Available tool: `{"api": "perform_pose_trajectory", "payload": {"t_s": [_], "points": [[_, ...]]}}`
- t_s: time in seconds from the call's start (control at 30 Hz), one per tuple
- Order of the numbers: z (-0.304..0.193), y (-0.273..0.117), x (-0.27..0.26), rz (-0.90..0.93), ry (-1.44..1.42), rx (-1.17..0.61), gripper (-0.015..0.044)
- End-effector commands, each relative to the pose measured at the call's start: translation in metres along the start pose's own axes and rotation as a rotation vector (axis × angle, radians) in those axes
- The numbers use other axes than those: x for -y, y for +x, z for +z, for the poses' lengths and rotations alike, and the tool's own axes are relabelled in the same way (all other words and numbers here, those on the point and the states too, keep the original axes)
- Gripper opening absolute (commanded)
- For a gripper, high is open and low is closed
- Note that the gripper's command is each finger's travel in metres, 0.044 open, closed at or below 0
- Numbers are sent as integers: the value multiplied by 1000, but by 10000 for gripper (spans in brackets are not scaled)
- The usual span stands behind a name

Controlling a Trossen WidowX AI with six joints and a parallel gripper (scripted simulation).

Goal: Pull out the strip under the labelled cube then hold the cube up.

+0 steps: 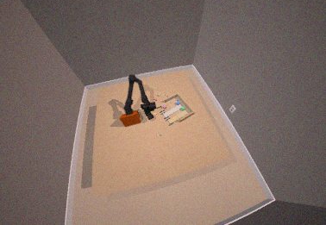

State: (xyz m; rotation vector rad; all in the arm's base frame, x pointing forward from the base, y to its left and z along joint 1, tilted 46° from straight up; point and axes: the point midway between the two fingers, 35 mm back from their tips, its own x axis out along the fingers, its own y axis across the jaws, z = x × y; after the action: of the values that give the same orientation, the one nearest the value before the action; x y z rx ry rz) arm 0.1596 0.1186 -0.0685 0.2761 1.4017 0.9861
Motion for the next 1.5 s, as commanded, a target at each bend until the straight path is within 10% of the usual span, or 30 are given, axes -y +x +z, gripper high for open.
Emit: {"api": "perform_pose_trajectory", "payload": {"t_s": [0.0,0.63,1.2,1.47], "points": [[-8,2,-2,1,4,-23,0],[2,-42,1,-2,3,-23,0],[72,-45,1,0,-131,-20,440],[103,-49,1,0,-132,-19,440]]}}
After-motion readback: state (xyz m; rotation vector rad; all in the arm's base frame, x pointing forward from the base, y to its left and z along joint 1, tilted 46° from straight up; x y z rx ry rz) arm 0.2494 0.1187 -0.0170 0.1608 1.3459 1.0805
